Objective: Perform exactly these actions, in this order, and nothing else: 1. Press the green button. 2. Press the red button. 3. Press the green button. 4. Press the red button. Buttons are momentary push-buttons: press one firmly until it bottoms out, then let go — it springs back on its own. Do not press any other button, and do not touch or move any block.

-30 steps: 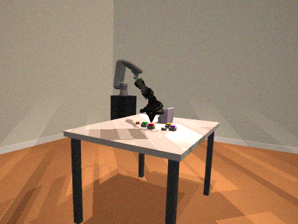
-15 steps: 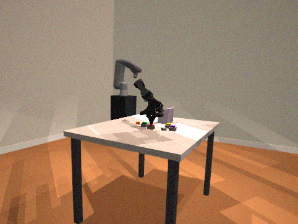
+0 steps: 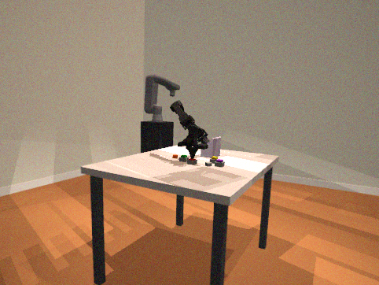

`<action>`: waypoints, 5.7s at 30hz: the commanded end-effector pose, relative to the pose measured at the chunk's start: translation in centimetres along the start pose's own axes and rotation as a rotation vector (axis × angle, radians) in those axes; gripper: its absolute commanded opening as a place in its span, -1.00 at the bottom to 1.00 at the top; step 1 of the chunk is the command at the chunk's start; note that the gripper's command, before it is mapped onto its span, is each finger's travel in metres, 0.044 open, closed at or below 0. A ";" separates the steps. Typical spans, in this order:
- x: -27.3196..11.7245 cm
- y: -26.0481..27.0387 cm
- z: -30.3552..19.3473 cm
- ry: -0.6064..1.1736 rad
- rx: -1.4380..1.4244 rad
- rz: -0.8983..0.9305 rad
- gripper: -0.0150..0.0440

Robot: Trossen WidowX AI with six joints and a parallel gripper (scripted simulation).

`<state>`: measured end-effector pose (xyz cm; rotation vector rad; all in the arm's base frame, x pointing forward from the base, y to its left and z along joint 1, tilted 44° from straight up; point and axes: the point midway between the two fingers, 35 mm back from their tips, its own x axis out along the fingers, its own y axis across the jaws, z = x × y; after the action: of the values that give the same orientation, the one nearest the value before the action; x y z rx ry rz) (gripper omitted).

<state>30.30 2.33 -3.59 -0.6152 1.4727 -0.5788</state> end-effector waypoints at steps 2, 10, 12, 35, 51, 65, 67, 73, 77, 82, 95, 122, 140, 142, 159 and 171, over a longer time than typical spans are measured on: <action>-1.0 0.0 0.0 0.000 -0.002 0.000 -0.42; -4.2 0.0 0.1 -0.001 -0.006 -0.002 -0.42; -7.0 0.1 0.2 -0.001 -0.006 0.000 -0.42; -5.4 -8.2 -3.9 0.001 -0.008 -0.003 -0.42; -1.8 -8.3 -4.0 0.001 -0.008 -0.006 -0.42; 0.1 -8.4 -4.1 0.001 -0.007 -0.007 -0.42; 0.1 -8.4 -4.1 0.001 -0.007 -0.007 -0.42; 0.1 -8.4 -4.1 0.001 -0.007 -0.007 -0.42; 0.1 -8.4 -4.1 0.001 -0.007 -0.007 -0.42; 0.1 -8.4 -4.1 0.001 -0.007 -0.007 -0.42; -7.1 -8.2 -3.9 0.000 -0.011 -0.002 -0.42; -3.2 0.0 0.0 -0.001 -0.006 -0.003 -0.42; -1.0 0.0 0.0 -0.001 -0.005 -0.003 -0.42; -0.7 0.0 0.0 -0.001 -0.005 -0.003 -0.42; 0.0 -0.1 0.0 -0.001 -0.005 -0.004 -0.42; -2.9 0.0 0.0 -0.001 -0.005 -0.002 -0.42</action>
<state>30.10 2.65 -2.92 -0.6264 1.4865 -0.5857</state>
